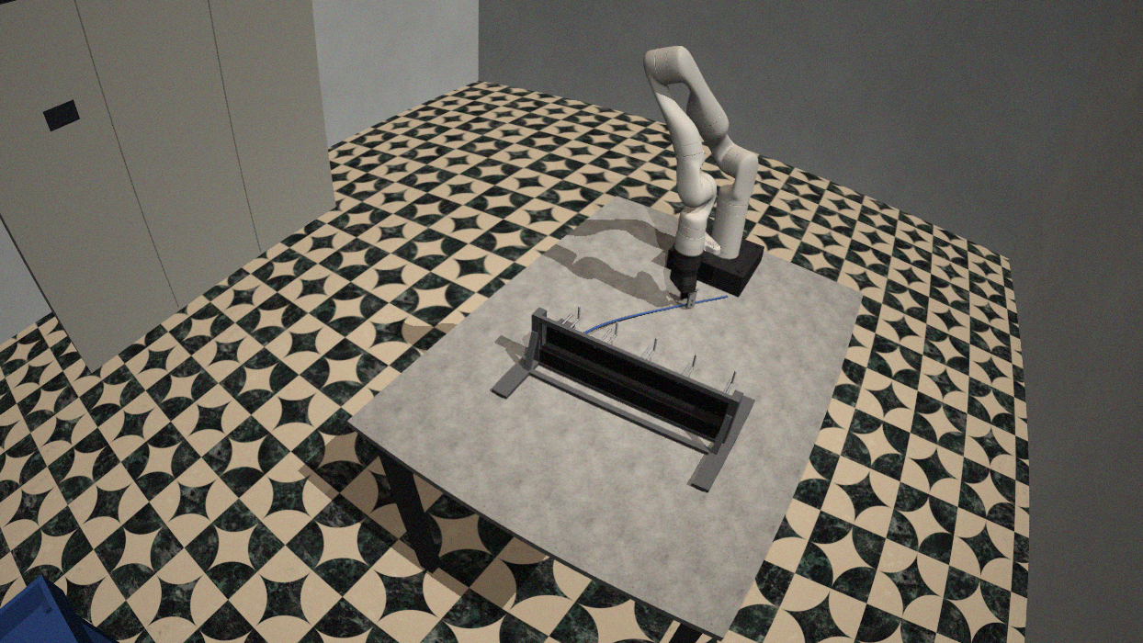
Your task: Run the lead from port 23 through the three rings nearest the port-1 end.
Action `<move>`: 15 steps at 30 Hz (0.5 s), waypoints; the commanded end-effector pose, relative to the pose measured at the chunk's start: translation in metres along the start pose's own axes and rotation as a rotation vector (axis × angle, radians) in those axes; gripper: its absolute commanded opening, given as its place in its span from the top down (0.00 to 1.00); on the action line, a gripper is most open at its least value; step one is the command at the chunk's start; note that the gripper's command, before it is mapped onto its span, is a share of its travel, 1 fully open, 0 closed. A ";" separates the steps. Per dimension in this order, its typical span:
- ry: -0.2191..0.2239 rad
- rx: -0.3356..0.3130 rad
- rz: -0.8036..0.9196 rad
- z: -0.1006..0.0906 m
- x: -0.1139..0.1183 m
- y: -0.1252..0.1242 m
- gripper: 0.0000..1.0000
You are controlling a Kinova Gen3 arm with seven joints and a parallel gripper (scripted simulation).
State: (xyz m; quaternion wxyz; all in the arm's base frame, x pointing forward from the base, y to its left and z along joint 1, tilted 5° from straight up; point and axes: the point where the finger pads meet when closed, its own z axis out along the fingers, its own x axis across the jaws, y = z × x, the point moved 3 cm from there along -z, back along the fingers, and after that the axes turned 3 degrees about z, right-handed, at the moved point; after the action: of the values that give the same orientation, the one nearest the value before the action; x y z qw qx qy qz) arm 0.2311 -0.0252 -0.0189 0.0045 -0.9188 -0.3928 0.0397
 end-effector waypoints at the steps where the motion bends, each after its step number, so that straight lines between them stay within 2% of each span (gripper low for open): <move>1: 0.000 0.000 0.000 0.000 0.000 0.000 0.33; 15: 0.000 0.000 0.000 0.004 0.000 0.000 0.33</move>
State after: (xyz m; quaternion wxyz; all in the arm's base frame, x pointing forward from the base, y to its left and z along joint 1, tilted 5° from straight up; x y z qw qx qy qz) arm 0.2313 -0.0255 -0.0227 0.0039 -0.9189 -0.3925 0.0392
